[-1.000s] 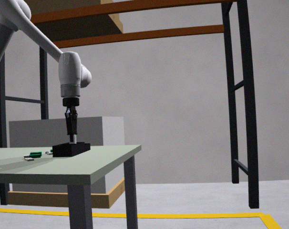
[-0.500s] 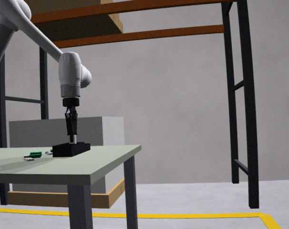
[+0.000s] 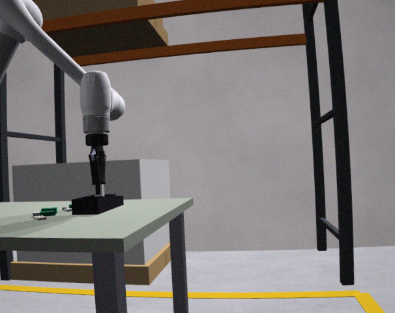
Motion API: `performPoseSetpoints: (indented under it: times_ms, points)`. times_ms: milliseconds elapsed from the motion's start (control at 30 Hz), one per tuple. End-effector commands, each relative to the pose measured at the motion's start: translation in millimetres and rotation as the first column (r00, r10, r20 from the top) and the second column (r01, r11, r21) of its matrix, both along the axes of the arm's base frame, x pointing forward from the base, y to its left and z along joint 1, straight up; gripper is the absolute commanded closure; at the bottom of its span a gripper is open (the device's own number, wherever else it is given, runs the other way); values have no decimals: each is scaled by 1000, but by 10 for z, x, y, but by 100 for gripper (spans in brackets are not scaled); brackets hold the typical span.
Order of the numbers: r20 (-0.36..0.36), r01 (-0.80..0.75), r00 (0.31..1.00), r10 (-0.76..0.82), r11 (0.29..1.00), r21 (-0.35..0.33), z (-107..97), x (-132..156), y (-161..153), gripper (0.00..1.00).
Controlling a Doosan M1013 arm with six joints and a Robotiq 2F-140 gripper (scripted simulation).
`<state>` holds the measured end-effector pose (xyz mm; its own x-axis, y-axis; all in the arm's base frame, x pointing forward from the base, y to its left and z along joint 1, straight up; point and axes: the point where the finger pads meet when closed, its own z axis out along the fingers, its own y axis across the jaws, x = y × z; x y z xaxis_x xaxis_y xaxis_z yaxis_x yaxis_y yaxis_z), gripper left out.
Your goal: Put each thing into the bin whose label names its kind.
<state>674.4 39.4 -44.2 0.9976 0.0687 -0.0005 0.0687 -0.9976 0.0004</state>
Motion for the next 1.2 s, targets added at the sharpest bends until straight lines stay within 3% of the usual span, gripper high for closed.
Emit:
performPoseSetpoints:
  times_ms: [0,467,1167]
  points:
    - [0,0,1000,0,1000,0,1,0,1,95]
    - [0,0,1000,0,1000,0,1,0,1,95]
    - [0,0,1000,0,1000,0,255,0,1,95]
